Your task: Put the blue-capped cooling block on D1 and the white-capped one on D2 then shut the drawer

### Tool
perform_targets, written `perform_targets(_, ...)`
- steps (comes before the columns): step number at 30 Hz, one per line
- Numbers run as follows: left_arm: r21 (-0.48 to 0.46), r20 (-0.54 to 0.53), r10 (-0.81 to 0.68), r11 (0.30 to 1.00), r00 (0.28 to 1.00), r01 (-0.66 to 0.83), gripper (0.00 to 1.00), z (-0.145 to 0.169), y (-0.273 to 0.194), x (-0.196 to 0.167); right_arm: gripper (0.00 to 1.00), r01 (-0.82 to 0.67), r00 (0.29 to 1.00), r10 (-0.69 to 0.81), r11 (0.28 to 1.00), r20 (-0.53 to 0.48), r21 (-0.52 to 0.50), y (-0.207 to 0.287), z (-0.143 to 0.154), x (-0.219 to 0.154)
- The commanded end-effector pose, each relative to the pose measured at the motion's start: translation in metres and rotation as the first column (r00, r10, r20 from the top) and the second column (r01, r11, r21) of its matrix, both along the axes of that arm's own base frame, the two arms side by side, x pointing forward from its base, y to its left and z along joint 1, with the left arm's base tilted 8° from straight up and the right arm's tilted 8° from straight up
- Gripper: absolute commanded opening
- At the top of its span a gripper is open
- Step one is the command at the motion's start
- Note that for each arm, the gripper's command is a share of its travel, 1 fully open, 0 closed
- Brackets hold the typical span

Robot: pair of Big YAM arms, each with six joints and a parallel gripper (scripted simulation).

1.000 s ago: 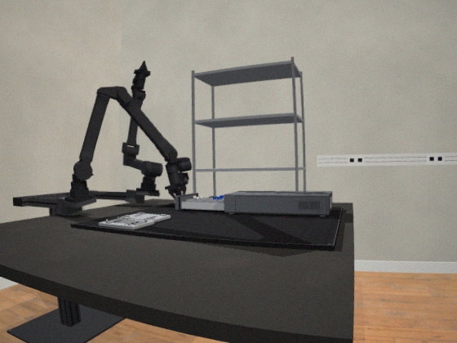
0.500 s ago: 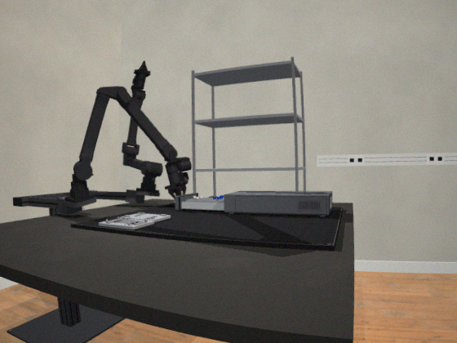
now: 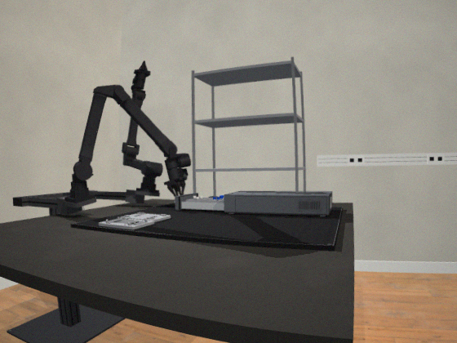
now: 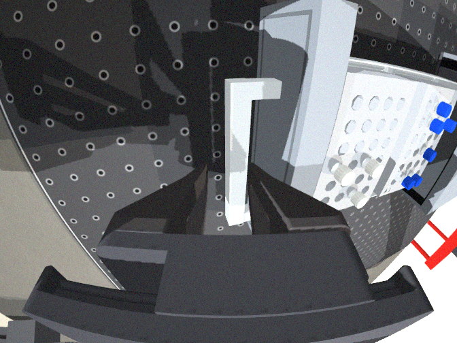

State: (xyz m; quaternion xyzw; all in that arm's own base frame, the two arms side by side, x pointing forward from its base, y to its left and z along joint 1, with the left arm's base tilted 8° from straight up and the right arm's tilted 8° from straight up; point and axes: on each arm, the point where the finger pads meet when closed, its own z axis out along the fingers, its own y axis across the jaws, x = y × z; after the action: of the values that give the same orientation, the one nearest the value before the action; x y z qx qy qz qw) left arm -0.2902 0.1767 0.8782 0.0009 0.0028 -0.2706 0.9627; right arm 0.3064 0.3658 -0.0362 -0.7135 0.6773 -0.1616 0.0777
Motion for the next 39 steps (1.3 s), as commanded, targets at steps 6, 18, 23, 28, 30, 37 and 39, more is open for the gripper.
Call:
perform_targets(6, 0.019, -0.029, 0.008, 1.0, 1.0, -0.008, 0.0, 0.008, -0.014, 0.018, 0.28, 0.017, 0.999, -0.02, 0.997, 0.041, 0.07, 0.025, 0.043, 0.018)
perform_targets(18, 0.019, -0.029, 0.008, 1.0, 1.0, -0.008, 0.0, 0.008, -0.014, 0.018, 0.28, 0.013, 0.999, -0.016, 0.997, 0.042, 0.072, 0.028, 0.057, 0.016)
perform_targets(23, 0.019, -0.029, 0.008, 1.0, 1.0, -0.008, 0.0, 0.008, -0.014, 0.018, 0.28, 0.011, 0.999, -0.014, 0.997, 0.042, 0.072, 0.029, 0.064, 0.015)
perform_targets(28, 0.019, -0.029, 0.008, 1.0, 1.0, -0.008, 0.0, 0.008, -0.014, 0.018, 0.28, 0.008, 0.999, -0.011, 0.997, 0.043, 0.072, 0.031, 0.071, 0.014)
perform_targets(30, 0.019, -0.029, 0.008, 1.0, 1.0, -0.008, 0.0, 0.008, -0.014, 0.018, 0.28, 0.007, 0.999, -0.01, 0.997, 0.043, 0.073, 0.031, 0.074, 0.014)
perform_targets(37, 0.019, -0.029, 0.008, 1.0, 1.0, -0.008, 0.0, 0.008, -0.014, 0.018, 0.28, 0.005, 0.999, -0.008, 0.997, 0.043, 0.073, 0.033, 0.081, 0.013)
perform_targets(39, 0.019, -0.029, 0.008, 1.0, 1.0, -0.008, 0.0, 0.008, -0.014, 0.018, 0.28, 0.004, 0.999, -0.007, 0.997, 0.043, 0.073, 0.033, 0.084, 0.013)
